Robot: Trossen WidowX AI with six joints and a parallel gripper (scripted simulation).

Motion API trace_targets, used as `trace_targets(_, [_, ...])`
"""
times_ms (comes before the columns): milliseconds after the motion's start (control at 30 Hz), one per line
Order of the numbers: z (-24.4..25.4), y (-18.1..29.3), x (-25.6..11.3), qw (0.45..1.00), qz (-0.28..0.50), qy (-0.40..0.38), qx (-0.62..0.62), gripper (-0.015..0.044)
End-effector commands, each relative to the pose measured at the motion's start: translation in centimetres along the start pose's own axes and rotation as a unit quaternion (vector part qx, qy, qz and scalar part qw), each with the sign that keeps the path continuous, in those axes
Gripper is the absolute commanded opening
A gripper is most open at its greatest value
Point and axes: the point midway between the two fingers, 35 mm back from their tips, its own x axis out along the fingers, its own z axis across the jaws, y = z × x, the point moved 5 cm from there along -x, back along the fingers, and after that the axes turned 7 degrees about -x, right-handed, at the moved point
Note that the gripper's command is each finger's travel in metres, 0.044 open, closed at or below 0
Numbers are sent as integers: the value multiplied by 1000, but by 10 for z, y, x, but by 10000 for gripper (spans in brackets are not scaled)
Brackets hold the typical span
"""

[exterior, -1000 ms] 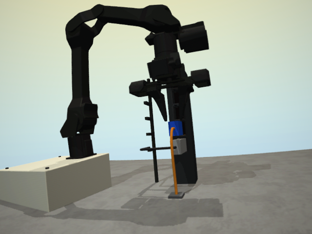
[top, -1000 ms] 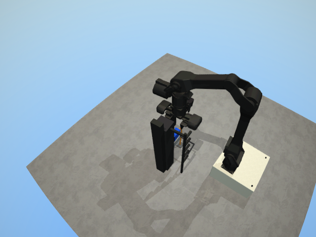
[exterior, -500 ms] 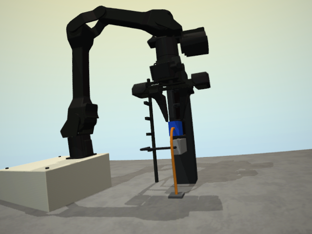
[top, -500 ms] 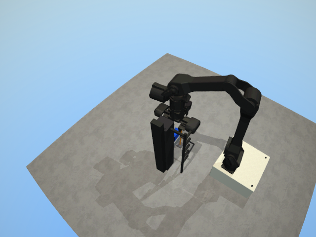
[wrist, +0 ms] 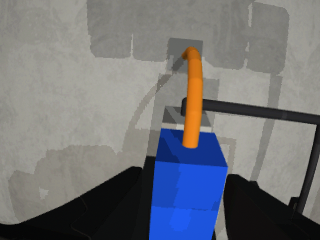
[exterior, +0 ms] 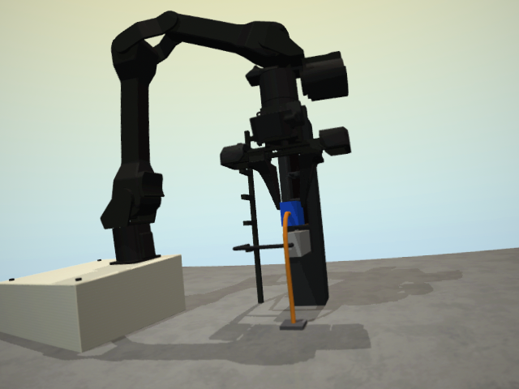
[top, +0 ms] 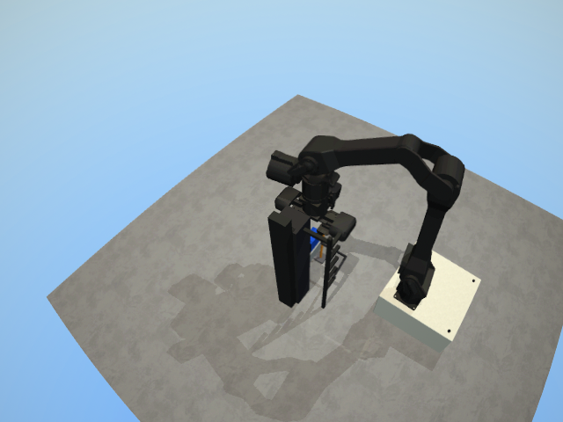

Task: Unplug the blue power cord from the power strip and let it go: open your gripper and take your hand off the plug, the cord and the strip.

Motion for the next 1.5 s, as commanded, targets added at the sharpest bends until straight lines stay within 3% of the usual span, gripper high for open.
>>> trace_targets(0, [0,0,0,1000,0,0,0,107])
trace_targets(67, [0,0,0,1000,0,0,0,55])
trace_targets(367, [0,0,0,1000,0,0,0,0])
trace_targets(1400, [-5,-48,0,1000,-1,1,1,0])
trace_targets(1467, [-5,-43,0,1000,-1,2,2,53])
